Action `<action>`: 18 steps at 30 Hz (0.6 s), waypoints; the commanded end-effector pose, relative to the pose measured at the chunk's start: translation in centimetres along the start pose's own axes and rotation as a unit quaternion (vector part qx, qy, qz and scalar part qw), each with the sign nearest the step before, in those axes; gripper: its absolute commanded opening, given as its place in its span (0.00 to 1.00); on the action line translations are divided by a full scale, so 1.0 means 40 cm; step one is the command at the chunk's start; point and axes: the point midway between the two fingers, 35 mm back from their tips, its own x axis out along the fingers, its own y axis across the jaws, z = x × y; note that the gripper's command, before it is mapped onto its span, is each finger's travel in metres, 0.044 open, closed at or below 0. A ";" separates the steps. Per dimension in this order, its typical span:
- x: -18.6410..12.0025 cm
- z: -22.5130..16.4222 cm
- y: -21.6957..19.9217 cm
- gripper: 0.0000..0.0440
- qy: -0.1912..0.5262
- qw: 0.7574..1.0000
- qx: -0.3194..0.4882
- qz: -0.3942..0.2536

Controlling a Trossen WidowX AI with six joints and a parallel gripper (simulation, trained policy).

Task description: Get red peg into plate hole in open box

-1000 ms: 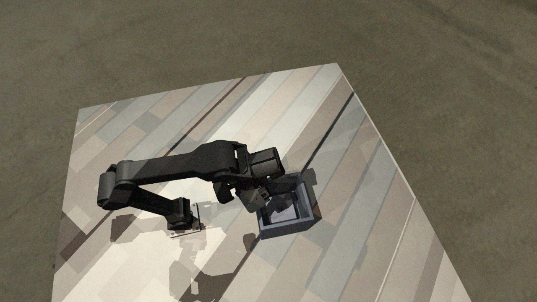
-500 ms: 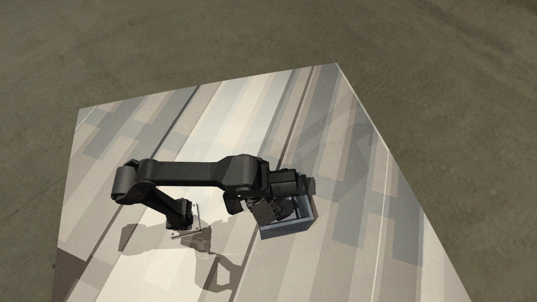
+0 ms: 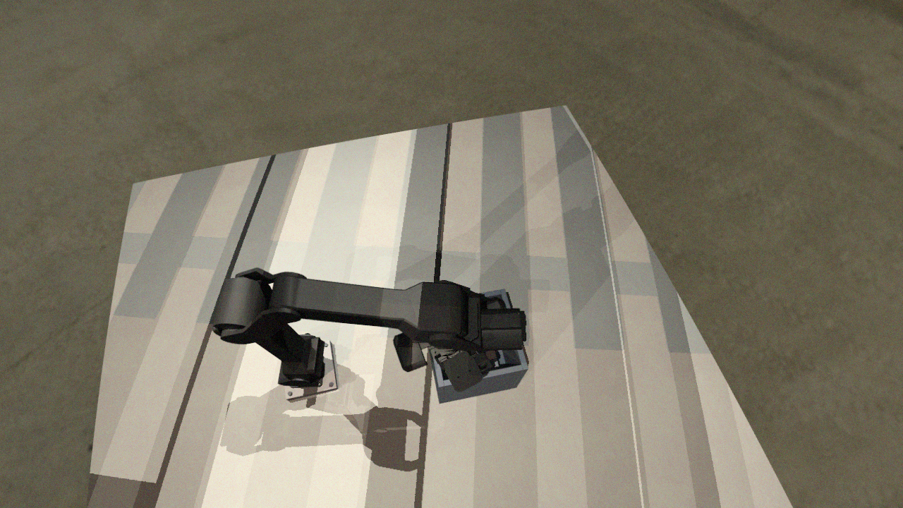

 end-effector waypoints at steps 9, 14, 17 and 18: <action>0.075 0.005 0.026 0.00 0.029 0.999 -0.020 -0.005; 0.107 0.009 0.035 0.00 0.035 0.999 -0.033 -0.006; 0.127 0.013 0.038 0.00 0.037 0.998 -0.041 -0.008; 0.134 0.014 0.039 0.00 0.037 0.998 -0.044 -0.009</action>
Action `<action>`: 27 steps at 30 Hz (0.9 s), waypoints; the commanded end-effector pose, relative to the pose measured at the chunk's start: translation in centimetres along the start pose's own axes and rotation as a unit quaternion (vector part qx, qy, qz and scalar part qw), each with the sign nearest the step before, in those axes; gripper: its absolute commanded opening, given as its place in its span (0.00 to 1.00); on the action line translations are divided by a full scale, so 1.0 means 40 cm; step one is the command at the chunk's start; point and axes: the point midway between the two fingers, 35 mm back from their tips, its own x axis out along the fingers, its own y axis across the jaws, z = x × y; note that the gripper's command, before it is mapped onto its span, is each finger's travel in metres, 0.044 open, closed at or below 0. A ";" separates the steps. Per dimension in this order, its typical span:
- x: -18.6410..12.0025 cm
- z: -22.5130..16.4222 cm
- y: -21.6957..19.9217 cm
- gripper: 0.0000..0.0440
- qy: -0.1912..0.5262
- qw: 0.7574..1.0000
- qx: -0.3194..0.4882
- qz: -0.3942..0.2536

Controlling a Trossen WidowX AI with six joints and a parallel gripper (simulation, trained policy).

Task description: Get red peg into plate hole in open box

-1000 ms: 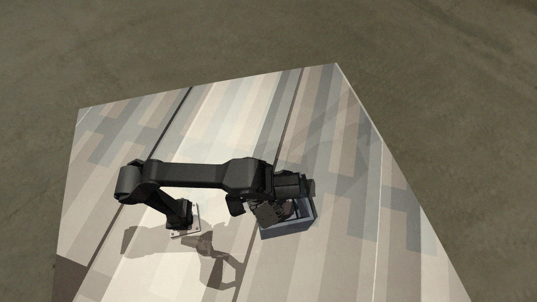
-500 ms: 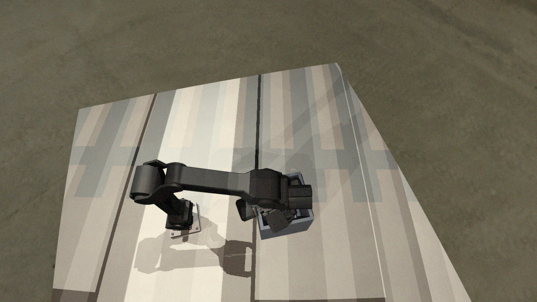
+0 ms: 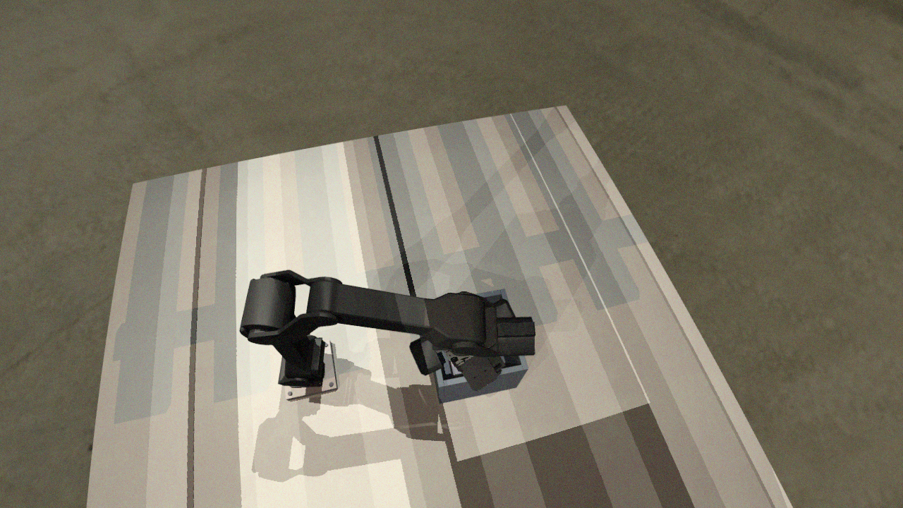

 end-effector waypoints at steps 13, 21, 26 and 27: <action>0.080 0.023 -0.015 0.35 0.002 0.999 -0.034 -0.025; 0.067 0.028 -0.026 0.34 0.007 0.998 -0.031 -0.061; 0.065 0.033 -0.018 0.33 0.007 0.997 -0.037 -0.071; 0.064 0.034 -0.016 0.32 0.007 0.997 -0.039 -0.073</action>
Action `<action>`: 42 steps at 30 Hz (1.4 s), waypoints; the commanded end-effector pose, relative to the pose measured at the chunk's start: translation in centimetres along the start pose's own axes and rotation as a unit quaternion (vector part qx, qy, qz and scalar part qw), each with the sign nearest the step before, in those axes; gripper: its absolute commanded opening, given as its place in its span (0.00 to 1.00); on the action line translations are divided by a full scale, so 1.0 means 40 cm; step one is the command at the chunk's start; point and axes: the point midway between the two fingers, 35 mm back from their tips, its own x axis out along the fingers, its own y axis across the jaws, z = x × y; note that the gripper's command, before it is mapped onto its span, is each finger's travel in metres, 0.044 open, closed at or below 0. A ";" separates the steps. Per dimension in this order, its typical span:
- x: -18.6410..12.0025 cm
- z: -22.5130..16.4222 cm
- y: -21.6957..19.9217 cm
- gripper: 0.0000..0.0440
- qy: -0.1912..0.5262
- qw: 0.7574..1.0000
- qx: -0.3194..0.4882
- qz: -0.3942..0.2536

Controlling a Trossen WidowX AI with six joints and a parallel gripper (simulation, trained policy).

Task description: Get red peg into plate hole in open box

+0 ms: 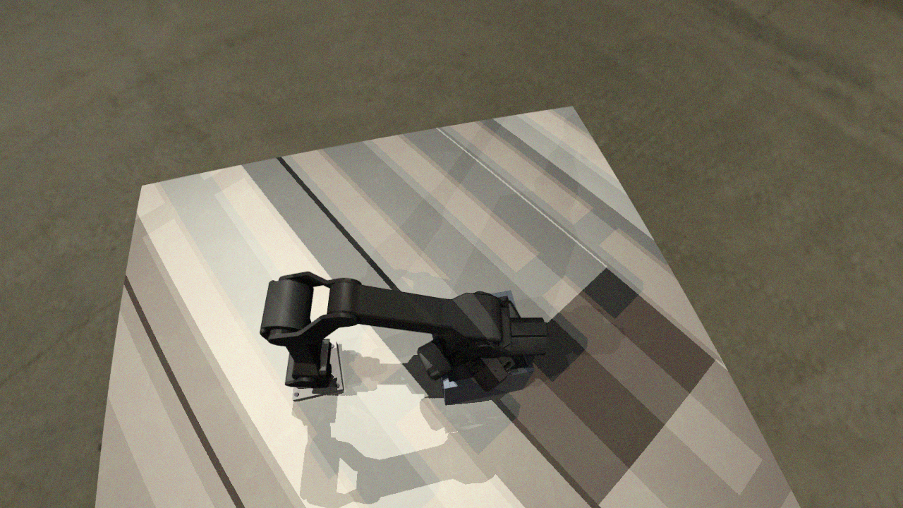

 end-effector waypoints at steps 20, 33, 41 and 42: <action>-0.003 0.055 0.055 0.27 -0.020 0.998 -0.046 -0.035; -0.061 0.075 0.096 0.23 -0.005 0.999 -0.052 0.016; -0.101 0.066 0.119 0.23 0.021 0.996 -0.055 0.061; -0.106 0.065 0.122 0.23 0.025 0.996 -0.055 0.066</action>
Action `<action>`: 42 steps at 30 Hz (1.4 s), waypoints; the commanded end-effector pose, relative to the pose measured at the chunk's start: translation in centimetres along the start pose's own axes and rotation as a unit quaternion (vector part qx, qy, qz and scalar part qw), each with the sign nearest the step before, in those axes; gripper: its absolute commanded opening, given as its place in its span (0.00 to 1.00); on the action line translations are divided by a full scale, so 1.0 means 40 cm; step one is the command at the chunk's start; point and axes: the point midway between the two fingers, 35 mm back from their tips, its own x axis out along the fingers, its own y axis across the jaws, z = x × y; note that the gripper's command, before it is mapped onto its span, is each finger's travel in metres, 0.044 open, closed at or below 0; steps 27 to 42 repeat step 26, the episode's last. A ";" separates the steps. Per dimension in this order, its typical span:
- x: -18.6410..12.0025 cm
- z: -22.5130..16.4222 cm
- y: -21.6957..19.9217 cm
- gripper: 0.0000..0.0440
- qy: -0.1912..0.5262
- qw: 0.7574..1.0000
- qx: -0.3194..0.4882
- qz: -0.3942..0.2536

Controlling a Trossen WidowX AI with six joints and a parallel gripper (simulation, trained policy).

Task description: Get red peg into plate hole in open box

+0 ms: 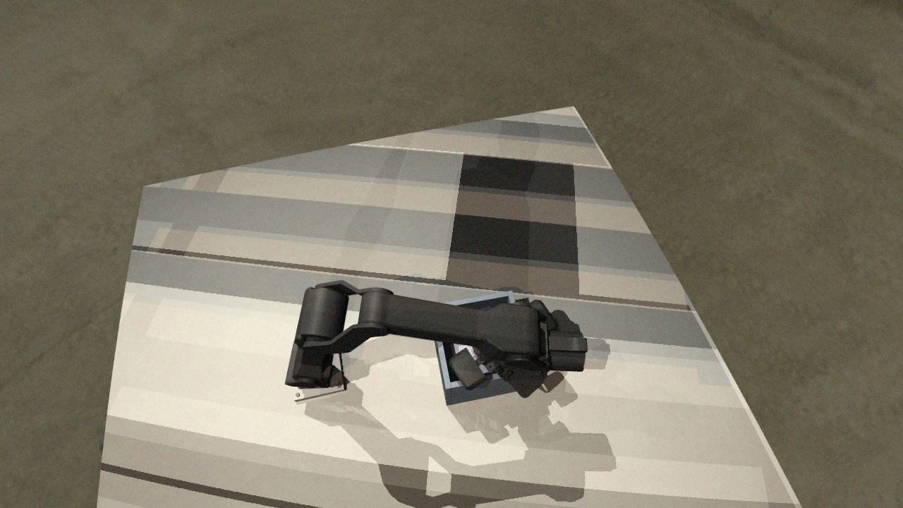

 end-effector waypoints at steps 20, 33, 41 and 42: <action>-0.070 -0.002 0.068 0.24 0.065 0.991 -0.038 0.114; -0.069 0.011 0.082 0.24 0.078 0.987 -0.052 0.134; -0.069 0.011 0.082 0.24 0.078 0.987 -0.052 0.134; -0.069 0.011 0.082 0.24 0.078 0.987 -0.052 0.134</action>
